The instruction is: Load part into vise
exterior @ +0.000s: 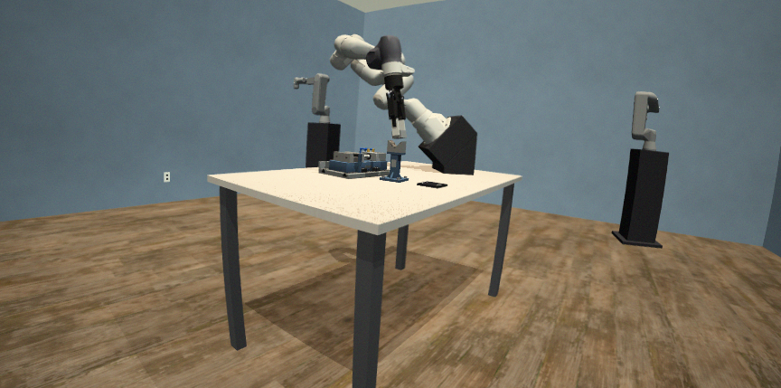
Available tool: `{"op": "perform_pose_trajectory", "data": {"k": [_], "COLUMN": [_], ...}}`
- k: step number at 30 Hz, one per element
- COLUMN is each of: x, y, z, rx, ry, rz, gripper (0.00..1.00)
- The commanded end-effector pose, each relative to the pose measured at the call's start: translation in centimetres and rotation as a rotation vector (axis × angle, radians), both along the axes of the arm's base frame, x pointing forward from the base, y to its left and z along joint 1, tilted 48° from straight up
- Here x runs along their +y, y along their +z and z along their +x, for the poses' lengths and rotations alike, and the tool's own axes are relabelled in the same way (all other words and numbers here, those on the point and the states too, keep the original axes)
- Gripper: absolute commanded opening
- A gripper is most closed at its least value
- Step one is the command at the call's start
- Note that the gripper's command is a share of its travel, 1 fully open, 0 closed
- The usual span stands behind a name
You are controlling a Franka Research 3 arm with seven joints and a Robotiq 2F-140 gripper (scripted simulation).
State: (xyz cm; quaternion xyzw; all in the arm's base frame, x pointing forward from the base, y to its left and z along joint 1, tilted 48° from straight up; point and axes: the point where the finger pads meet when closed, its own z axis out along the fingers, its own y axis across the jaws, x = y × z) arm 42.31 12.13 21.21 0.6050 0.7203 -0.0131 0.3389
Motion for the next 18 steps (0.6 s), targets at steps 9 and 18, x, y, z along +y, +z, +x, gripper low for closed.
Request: {"op": "perform_pose_trajectory", "data": {"k": [9,18], "x": [-0.33,-0.24], "y": [0.12,0.07], "z": [0.06,0.07], "rx": [-0.044,-0.054], "ry": [-0.083,-0.098], "rz": [-0.064,-0.099], "gripper": [0.00,0.00]}}
